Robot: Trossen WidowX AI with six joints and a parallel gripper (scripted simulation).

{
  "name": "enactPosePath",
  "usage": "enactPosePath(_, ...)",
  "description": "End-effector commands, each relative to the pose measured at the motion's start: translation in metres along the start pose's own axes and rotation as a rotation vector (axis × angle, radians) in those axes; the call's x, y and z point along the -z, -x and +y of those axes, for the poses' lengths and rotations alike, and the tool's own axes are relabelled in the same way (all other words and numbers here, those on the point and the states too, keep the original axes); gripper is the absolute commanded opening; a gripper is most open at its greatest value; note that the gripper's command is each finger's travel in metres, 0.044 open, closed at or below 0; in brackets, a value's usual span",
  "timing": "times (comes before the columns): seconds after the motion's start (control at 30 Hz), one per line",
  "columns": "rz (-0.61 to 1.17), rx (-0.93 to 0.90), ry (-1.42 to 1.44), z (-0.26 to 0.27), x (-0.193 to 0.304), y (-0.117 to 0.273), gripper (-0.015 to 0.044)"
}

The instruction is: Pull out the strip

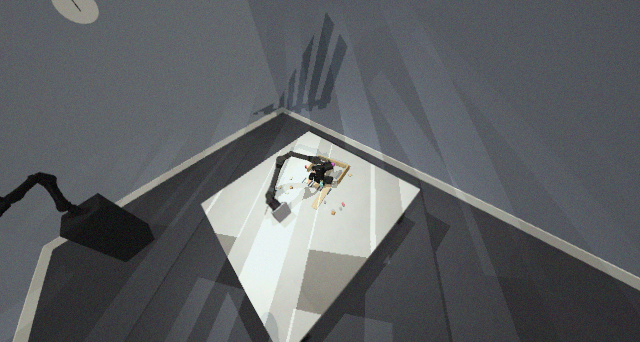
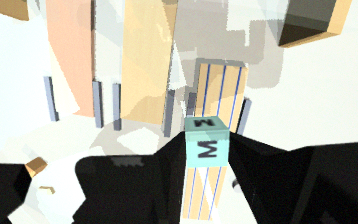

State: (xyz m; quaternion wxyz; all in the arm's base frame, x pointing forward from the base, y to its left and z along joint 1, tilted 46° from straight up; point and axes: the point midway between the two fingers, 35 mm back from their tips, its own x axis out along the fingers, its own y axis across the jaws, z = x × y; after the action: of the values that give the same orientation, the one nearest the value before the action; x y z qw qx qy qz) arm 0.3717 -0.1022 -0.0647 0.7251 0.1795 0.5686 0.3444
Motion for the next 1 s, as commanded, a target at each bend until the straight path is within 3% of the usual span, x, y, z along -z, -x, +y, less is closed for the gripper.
enactPosePath(0.0,0.004,0.001,0.005,0.004,0.005,0.002,0.0000)
enactPosePath(0.97,0.007,0.000,0.002,0.049,0.072,0.006,0.0000)
